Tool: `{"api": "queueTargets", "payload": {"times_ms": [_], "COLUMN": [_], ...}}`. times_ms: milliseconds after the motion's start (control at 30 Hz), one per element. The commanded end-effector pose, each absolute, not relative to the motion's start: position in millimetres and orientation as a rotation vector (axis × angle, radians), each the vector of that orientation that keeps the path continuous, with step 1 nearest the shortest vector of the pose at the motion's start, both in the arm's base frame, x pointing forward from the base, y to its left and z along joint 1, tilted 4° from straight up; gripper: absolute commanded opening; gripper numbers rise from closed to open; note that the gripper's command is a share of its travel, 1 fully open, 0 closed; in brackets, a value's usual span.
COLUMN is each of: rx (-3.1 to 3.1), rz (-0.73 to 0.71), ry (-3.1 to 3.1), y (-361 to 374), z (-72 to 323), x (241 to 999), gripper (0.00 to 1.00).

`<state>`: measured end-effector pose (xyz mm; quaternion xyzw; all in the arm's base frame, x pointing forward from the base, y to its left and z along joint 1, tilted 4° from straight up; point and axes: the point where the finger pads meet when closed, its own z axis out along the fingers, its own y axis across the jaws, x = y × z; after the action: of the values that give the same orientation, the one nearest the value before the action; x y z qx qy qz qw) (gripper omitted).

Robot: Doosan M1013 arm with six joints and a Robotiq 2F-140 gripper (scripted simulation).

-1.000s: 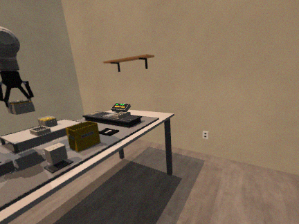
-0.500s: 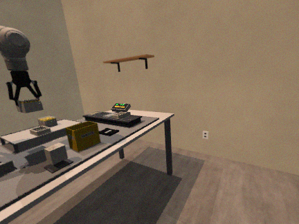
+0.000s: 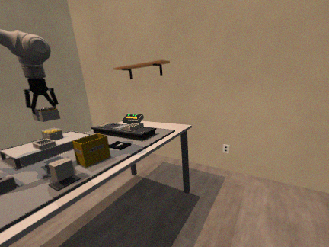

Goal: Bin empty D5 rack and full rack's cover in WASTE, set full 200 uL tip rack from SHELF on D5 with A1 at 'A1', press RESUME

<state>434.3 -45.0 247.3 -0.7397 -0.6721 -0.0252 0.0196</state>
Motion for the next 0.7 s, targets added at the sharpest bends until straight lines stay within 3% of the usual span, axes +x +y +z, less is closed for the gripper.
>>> {"api": "queueTargets", "payload": {"times_ms": [0,667], "rx": [-2.295,-2.295], "rz": [-0.078,-0.078], "ry": [-2.086,-2.086], "y": [-46,-54], "z": [247,248], "x": [450,540], "gripper": [0.00,0.00]}}
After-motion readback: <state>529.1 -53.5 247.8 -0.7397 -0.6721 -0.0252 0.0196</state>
